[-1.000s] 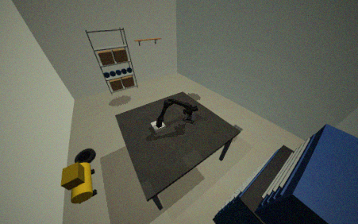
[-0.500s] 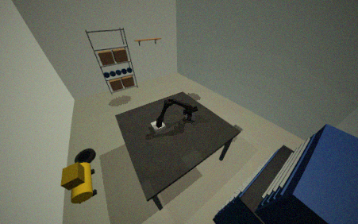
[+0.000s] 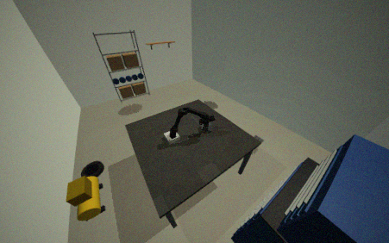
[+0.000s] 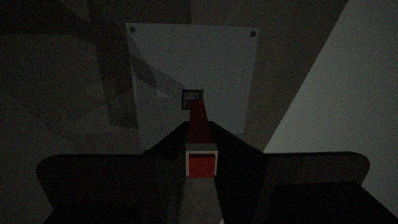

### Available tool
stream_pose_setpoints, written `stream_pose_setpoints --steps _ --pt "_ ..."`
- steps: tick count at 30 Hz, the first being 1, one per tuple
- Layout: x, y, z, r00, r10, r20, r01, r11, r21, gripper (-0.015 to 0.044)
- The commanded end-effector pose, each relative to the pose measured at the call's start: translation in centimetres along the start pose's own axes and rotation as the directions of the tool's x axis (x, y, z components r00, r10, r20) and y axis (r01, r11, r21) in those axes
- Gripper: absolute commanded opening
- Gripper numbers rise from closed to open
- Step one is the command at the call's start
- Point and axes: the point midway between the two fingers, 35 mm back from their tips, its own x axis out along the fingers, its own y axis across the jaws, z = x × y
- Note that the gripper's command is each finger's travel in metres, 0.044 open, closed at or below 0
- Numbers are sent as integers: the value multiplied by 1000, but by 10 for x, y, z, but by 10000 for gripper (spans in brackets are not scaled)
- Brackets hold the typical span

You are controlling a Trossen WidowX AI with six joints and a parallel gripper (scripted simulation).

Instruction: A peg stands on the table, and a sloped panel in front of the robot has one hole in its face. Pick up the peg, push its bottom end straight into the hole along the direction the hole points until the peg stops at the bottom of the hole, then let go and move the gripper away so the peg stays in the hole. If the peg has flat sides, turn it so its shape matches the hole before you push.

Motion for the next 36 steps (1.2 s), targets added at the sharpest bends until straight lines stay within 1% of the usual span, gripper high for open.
stream_pose_setpoints --steps 1,36 --pt "0 2 2 1000 0 2 0 1000 -1 0" --pt "6 4 4 1000 0 2 0 1000 -1 0"
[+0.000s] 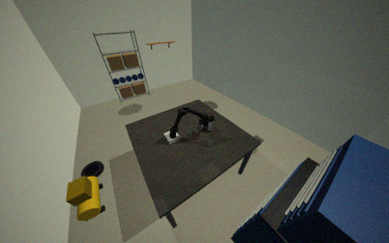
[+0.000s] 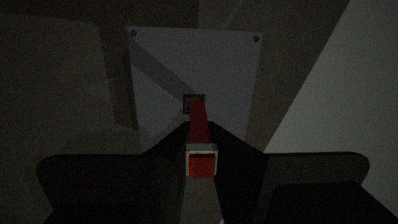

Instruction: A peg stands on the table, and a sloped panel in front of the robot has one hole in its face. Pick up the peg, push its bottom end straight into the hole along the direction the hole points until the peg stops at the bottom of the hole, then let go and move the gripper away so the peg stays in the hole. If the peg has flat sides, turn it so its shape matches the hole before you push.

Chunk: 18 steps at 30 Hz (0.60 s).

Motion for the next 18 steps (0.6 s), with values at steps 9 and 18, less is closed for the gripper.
stream_pose_setpoints --steps 9,18 --pt "3 3 0 1000 4 5 -4 1000 8 0" --pt "6 2 0 1000 3 5 -4 1000 8 0"
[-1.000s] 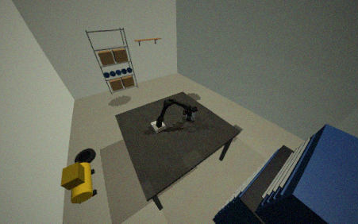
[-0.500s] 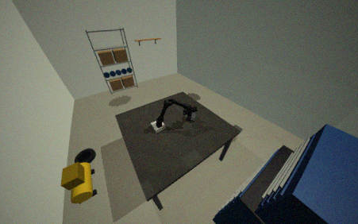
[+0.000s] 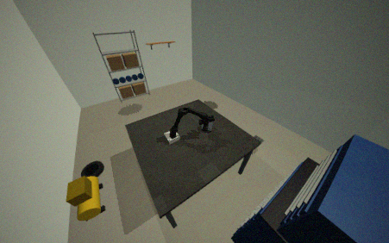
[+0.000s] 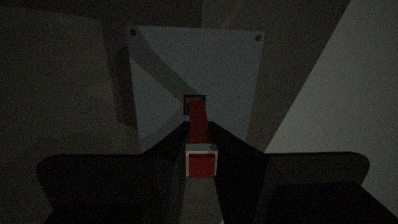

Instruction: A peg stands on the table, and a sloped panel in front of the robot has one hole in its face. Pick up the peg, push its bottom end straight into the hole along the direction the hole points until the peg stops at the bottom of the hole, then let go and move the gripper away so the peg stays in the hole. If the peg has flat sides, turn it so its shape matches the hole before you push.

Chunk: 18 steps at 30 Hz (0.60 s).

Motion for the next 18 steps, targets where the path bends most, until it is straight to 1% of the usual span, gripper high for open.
stream_pose_setpoints --steps 1,18 --pt "3 1 0 1000 4 4 -4 1000 7 0" --pt "6 2 0 1000 4 4 -4 1000 7 0"
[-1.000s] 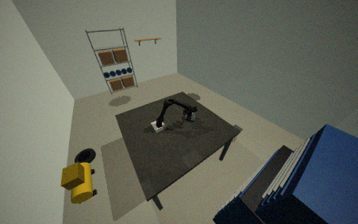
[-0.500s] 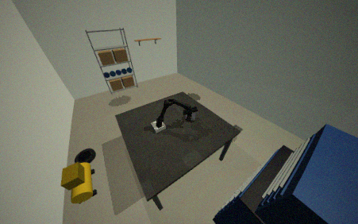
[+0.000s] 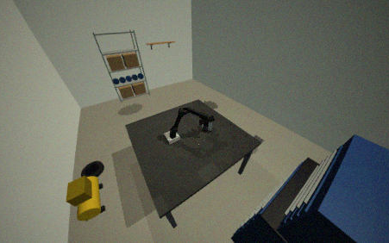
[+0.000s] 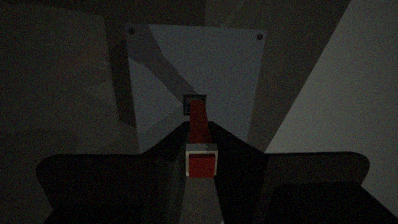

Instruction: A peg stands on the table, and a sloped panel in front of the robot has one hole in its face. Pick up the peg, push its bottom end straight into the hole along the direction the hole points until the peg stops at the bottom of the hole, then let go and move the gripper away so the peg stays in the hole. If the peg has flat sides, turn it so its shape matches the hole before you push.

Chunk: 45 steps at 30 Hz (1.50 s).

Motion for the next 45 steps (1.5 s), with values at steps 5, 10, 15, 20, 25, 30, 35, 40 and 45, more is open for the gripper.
stream_pose_setpoints --steps 5,10,15,20,25,30,35,40,45 --pt "3 2 1 1000 5 4 -5 1000 8 0" --pt "3 3 1 1000 5 4 -5 1000 8 0" --pt "3 3 2 1000 5 4 -5 1000 8 0" --pt "4 2 2 1000 5 4 -5 1000 8 0" --pt "5 1 2 1000 5 4 -5 1000 8 0" --pt "7 0 2 1000 5 4 -5 1000 8 0" --pt "8 -1 2 1000 4 4 -4 1000 8 0" --pt "10 -1 2 1000 4 4 -4 1000 8 0" --pt "12 -2 2 1000 4 4 -4 1000 8 0"
